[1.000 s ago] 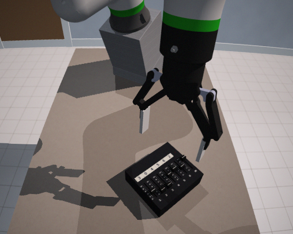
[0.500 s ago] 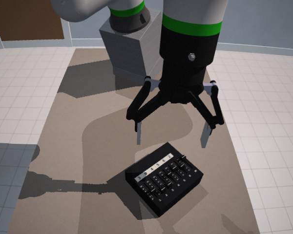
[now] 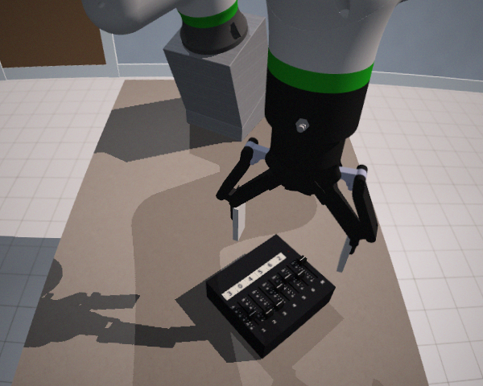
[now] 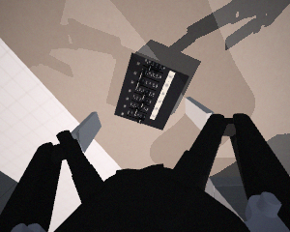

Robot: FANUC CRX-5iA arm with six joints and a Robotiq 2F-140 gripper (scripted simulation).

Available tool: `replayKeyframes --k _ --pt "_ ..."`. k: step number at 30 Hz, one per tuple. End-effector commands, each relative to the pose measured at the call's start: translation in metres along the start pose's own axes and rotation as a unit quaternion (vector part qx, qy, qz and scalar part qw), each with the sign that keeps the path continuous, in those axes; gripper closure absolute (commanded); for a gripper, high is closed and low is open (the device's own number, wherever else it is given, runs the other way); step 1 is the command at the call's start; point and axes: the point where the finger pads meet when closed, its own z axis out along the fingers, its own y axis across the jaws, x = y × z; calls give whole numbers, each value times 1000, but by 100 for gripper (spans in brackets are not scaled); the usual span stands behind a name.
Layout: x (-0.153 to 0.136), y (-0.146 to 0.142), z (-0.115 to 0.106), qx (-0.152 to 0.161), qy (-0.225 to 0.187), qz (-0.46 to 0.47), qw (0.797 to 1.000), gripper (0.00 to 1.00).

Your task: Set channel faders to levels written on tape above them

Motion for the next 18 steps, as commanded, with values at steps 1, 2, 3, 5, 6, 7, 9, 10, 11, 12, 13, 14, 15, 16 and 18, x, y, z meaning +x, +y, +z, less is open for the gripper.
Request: replayKeyframes --k 1,2,3,5,6,7,9,10,11,12,13,14,15,16,18 --pt "7 -11 6 -1 12 91 996 0" --pt "9 -14 8 3 14 161 987 0" --pt "12 -18 10 5 12 180 984 0" --pt "17 -25 15 9 10 221 975 0" --pt "19 -29 17 11 8 244 970 0" --pt "21 -33 20 13 7 267 964 0" --pt "26 -40 24 17 4 312 950 0" --pt "28 -43 27 19 2 334 942 0" --pt "30 -47 29 21 1 356 934 0" --pt "32 -50 31 23 -1 378 925 0" --pt "33 -53 33 25 -3 400 916 0" --pt "35 -56 35 27 -5 421 906 0" --pt "36 -58 37 28 -6 443 896 0" --pt "38 -60 39 30 -8 464 885 0" --pt "38 -60 39 30 -8 464 885 0"
